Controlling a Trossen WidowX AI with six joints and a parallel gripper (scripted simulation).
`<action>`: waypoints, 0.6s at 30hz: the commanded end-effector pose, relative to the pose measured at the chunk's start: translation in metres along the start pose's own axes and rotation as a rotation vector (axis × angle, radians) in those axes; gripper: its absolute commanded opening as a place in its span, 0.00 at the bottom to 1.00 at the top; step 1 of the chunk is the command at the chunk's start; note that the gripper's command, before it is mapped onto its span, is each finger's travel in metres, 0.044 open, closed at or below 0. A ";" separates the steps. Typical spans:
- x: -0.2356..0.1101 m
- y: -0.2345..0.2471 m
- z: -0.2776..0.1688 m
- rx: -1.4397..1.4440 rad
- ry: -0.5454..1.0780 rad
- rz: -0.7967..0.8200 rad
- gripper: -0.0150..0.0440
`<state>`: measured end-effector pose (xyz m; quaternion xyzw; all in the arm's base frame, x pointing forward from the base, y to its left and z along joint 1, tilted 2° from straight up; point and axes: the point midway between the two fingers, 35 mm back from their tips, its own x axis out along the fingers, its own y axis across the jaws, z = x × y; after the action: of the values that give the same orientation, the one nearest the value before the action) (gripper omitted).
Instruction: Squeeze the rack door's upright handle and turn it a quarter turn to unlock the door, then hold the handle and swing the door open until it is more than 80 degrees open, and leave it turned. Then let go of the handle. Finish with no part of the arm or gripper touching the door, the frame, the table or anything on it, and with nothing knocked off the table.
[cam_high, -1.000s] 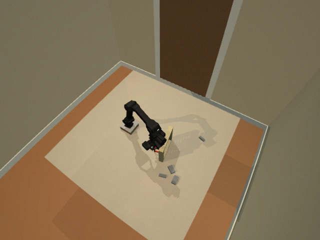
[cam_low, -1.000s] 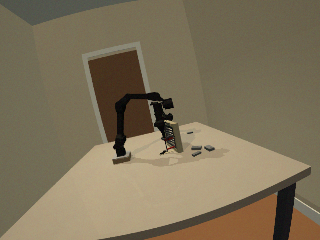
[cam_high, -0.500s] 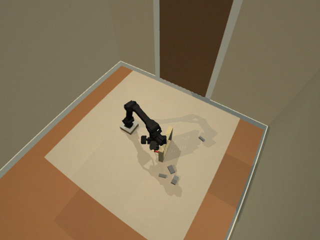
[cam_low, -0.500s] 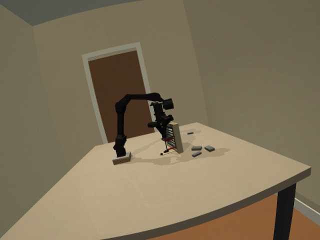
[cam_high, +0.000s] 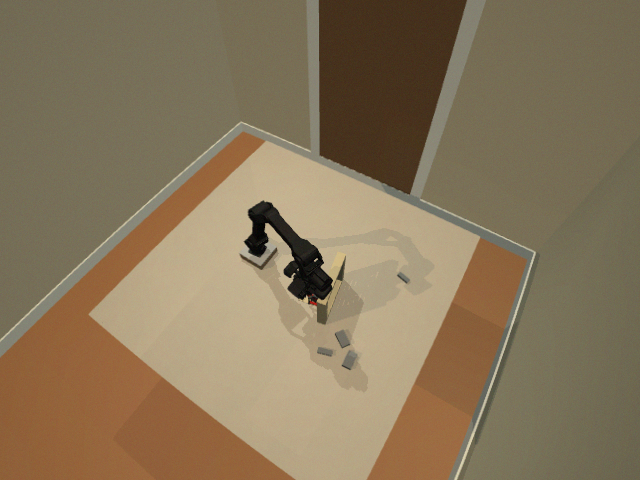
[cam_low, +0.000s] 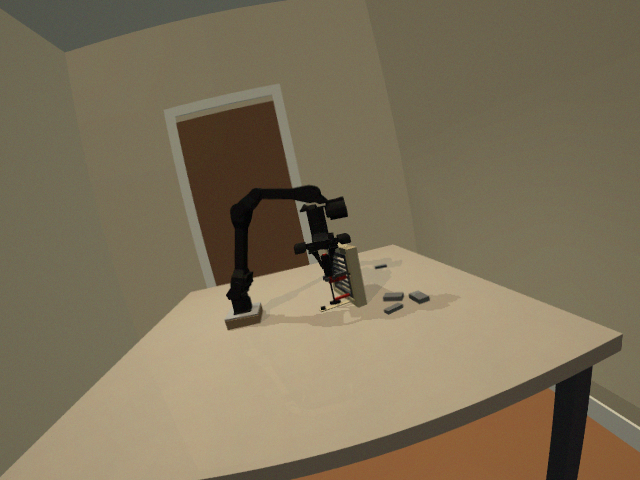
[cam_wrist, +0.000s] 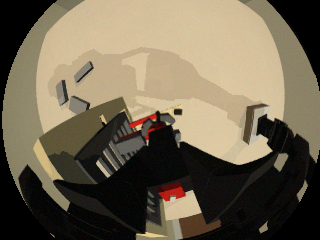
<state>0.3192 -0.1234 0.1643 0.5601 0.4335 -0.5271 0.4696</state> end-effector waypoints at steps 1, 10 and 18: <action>0.000 0.000 -0.001 0.074 0.003 0.001 0.29; 0.000 0.000 -0.001 0.074 0.003 0.001 0.33; 0.000 0.000 -0.001 0.074 0.003 0.001 0.69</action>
<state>0.3194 -0.1233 0.1643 0.5755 0.4159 -0.5409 0.4508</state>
